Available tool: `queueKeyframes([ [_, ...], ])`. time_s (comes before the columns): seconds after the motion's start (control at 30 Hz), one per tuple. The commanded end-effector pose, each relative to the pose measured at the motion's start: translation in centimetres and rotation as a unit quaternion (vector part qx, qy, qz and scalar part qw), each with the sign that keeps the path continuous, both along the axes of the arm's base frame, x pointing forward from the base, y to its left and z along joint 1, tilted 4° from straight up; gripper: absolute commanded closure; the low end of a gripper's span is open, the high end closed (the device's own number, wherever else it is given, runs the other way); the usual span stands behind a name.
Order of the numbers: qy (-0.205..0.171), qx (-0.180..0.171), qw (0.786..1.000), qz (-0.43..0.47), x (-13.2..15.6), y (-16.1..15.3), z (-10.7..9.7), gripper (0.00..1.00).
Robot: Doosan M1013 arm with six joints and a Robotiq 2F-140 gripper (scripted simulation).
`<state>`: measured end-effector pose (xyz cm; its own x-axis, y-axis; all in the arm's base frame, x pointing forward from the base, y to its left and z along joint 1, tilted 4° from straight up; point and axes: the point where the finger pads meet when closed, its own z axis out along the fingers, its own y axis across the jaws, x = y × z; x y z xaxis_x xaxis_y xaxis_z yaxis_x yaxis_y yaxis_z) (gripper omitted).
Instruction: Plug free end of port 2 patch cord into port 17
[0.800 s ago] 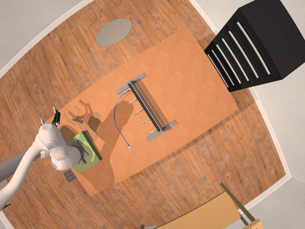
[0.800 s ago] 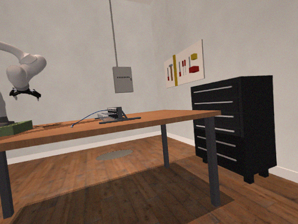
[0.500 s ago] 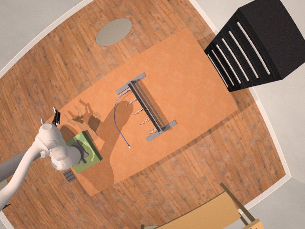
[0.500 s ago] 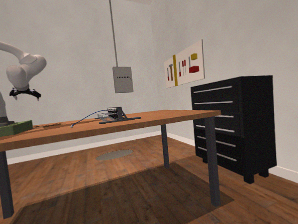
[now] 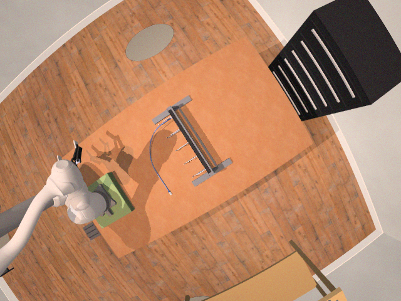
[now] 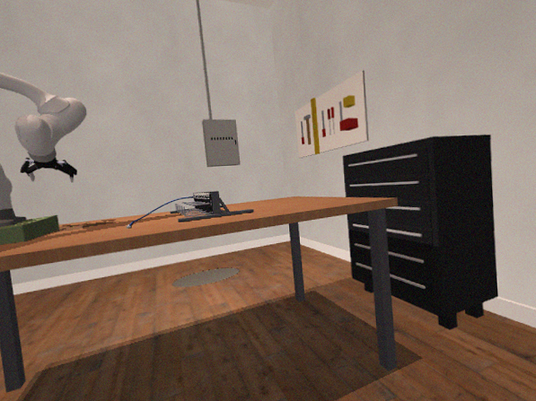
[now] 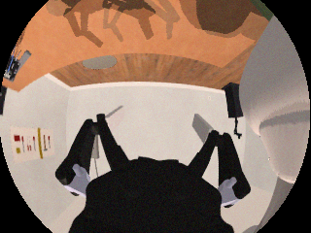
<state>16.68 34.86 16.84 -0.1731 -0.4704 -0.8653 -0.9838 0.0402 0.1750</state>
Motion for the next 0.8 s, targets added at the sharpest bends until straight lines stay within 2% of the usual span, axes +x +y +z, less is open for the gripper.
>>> queueKeyframes([
  [0.0,-0.004,-0.045,0.999,0.000,3.3,-2.3,-1.6,0.00],
  [0.23,-0.011,-0.105,0.994,0.001,7.3,-6.3,-3.7,0.00],
  [0.3,-0.011,-0.105,0.994,0.001,7.3,-6.3,-3.7,0.00],
  [0.33,-0.013,-0.126,0.992,0.002,8.7,-7.9,-4.4,0.00],
  [0.77,-0.019,-0.220,0.975,0.003,14.5,-16.5,-7.4,0.00],
])
